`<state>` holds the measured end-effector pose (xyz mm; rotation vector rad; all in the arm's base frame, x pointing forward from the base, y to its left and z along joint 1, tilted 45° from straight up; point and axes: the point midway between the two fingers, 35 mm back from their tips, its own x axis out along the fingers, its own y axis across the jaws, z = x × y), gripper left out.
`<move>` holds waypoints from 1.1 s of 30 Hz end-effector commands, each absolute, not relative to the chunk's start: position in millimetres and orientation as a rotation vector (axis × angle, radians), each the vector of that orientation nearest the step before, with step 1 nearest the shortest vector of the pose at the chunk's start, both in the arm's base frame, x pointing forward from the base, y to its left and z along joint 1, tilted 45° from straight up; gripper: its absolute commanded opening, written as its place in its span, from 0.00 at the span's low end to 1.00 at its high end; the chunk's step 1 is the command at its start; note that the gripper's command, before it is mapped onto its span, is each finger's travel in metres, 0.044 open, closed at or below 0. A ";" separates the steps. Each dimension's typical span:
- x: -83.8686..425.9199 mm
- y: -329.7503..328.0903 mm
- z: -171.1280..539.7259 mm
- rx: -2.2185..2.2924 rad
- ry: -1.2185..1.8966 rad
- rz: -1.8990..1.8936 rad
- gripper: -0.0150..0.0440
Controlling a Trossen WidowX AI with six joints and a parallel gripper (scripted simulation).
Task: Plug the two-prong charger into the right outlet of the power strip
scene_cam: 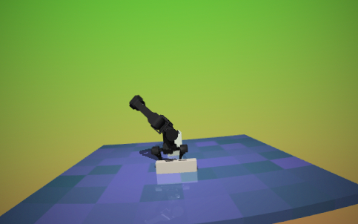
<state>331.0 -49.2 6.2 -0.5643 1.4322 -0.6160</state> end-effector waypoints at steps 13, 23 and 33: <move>315.0 -49.6 5.6 -0.560 1.423 -0.622 1.00; 304.2 -49.9 3.9 -0.560 1.423 -0.622 1.00; 293.3 -50.3 2.1 -0.560 1.423 -0.622 1.00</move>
